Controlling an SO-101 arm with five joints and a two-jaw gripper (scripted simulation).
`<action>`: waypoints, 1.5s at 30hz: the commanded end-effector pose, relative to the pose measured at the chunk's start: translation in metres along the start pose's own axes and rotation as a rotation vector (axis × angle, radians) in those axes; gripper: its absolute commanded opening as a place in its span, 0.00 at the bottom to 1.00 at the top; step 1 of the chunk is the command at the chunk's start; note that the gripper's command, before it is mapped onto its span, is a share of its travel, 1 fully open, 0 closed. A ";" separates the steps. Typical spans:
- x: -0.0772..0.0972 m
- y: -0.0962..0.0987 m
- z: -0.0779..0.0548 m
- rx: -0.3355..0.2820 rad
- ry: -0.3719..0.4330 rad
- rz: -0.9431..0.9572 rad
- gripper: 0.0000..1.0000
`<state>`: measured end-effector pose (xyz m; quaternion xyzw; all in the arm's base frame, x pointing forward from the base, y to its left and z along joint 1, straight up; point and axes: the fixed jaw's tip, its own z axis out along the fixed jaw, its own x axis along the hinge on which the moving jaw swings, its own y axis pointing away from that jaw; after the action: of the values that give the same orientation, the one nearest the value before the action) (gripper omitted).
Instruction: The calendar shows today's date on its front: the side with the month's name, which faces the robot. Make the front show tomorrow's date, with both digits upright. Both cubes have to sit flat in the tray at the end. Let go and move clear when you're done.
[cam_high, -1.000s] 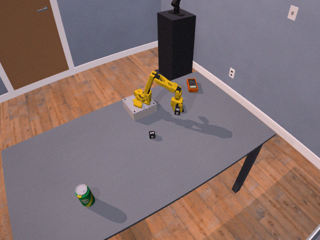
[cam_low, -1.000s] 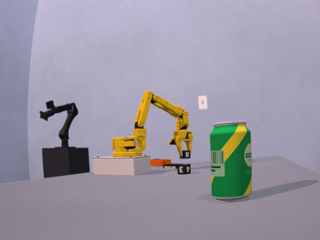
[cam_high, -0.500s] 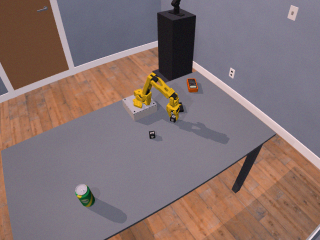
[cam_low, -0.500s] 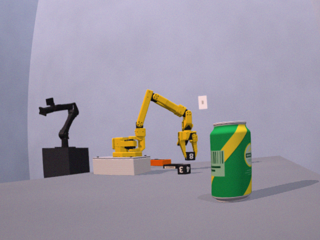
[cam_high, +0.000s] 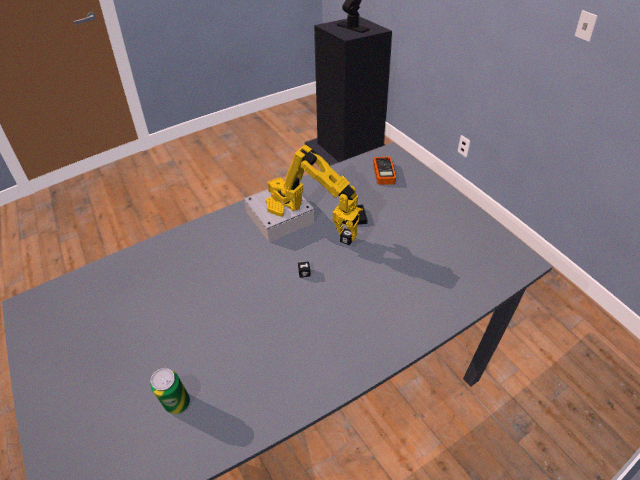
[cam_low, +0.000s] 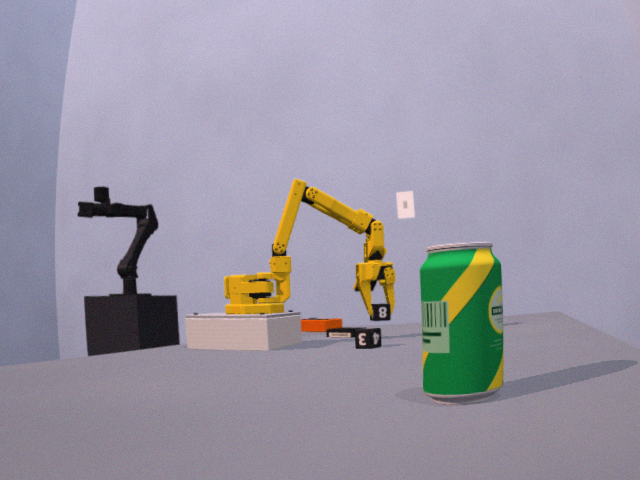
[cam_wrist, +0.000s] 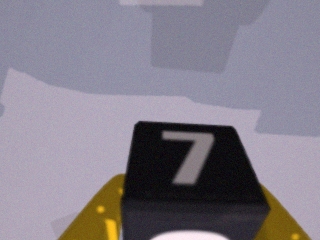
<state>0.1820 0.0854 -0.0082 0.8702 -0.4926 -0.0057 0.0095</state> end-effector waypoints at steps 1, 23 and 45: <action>0.006 -0.001 -0.006 0.036 0.002 0.028 0.00; 0.006 -0.001 -0.004 0.036 0.002 0.028 0.00; 0.006 -0.001 0.005 0.036 0.002 0.028 0.00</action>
<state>0.1890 0.0841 -0.0079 0.8651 -0.5014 0.0099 -0.0125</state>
